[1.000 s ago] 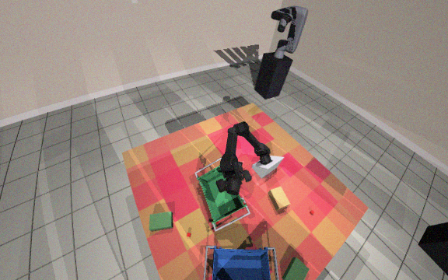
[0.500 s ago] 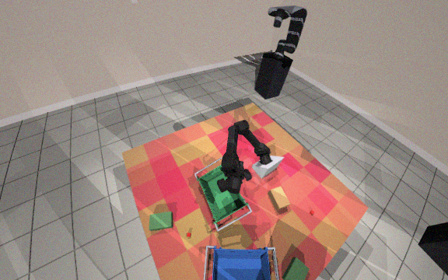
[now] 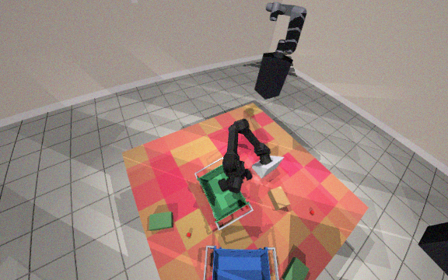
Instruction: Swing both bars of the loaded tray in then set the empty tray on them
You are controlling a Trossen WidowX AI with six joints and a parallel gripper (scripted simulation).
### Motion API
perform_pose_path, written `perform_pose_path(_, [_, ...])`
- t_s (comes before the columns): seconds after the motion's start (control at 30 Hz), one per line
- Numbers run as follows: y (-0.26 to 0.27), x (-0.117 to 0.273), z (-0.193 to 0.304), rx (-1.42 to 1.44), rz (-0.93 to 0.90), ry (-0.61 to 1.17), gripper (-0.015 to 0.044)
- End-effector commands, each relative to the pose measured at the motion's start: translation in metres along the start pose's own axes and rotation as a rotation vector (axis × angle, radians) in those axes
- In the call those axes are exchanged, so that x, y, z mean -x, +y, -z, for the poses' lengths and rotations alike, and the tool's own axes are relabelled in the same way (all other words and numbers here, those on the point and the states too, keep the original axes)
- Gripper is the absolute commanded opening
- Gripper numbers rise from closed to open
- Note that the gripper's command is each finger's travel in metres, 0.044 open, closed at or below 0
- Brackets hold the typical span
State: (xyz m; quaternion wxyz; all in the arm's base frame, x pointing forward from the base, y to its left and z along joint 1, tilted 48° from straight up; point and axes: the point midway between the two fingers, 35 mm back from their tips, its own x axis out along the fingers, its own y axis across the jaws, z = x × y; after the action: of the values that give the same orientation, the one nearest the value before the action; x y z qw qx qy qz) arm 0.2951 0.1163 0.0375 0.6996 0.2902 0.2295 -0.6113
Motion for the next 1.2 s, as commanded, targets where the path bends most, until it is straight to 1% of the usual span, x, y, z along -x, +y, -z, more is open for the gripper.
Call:
perform_pose_path(0.0, [-0.002, -0.003, -0.004, -0.003, 0.006, 0.005, 0.0000])
perform_pose_path(1.17, [-0.012, -0.027, -0.012, -0.003, 0.006, 0.003, 0.0000])
